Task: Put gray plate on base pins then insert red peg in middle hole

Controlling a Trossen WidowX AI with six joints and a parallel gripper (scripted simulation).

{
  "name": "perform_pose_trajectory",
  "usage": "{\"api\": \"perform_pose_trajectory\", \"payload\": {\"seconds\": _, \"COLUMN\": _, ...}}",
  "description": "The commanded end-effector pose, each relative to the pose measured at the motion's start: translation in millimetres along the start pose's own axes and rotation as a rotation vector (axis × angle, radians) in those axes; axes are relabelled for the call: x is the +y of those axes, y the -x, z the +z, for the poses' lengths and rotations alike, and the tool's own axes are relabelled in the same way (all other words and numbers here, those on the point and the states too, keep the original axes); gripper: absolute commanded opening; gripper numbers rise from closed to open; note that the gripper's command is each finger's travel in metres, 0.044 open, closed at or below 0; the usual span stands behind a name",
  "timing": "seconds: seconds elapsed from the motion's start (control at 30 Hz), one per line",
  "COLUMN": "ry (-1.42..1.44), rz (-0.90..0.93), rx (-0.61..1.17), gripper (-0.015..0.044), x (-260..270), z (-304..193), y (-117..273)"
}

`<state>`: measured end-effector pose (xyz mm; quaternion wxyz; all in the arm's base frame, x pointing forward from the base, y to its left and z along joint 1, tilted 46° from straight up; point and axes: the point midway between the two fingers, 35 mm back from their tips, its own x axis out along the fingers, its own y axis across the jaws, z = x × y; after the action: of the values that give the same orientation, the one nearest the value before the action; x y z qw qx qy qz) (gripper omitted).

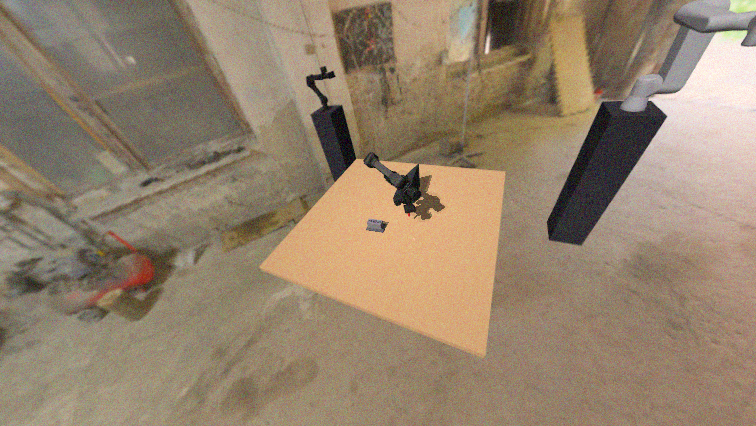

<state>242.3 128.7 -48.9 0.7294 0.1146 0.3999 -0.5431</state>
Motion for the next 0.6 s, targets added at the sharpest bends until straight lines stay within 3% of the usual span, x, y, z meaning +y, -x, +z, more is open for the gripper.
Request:
{"api": "perform_pose_trajectory", "payload": {"seconds": 0.0, "ry": -0.006, "rz": 0.001, "rx": 0.005, "gripper": 0.0000, "x": 0.9, "z": -0.2, "y": 12.5}}
{"api": "perform_pose_trajectory", "payload": {"seconds": 0.57, "ry": 0.003, "rz": 0.008, "rx": 0.014, "gripper": 0.0000, "x": 11.8, "z": 35.9, "y": 13.7}}
